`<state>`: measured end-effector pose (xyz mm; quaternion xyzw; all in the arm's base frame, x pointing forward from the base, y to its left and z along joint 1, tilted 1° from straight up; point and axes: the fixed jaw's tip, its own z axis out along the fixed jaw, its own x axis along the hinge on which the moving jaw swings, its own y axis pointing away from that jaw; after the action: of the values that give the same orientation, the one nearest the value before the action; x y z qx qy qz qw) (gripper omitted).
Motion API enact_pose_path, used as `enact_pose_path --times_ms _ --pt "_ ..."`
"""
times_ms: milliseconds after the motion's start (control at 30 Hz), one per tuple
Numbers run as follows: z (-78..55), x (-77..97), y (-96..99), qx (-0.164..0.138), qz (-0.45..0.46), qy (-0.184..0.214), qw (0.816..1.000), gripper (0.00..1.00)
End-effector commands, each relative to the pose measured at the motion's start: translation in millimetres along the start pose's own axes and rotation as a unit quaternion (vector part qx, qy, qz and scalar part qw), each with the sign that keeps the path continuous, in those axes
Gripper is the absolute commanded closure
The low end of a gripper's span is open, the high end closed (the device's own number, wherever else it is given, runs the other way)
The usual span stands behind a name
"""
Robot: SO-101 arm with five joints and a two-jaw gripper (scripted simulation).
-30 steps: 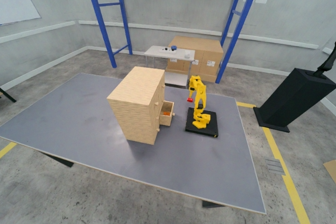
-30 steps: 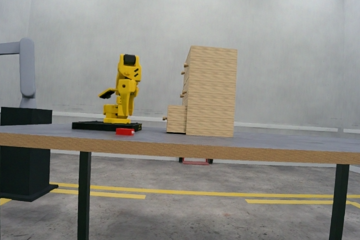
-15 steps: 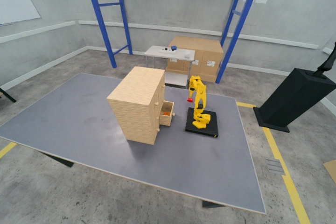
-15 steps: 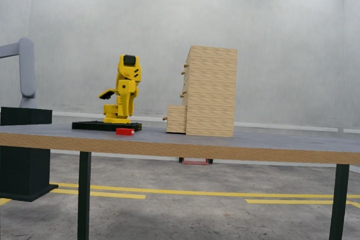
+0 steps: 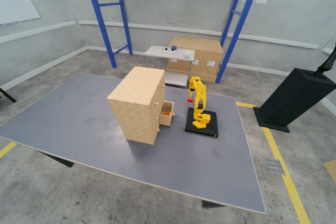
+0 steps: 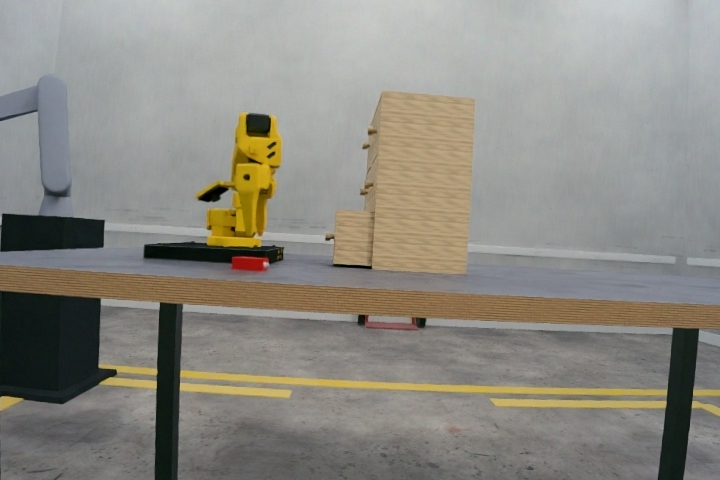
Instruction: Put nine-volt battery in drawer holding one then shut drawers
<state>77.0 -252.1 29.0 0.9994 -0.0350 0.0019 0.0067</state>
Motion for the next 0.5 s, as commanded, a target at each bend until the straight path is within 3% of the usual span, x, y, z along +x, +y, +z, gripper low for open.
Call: enact_pose_path --times_ms 0,467 --pt "2.7 -3.3 -0.2 0.002 0.002 0.0 1.0 0.7" --pt "5.5 -5.0 -1.1 0.002 0.004 0.0 1.0 0.7"
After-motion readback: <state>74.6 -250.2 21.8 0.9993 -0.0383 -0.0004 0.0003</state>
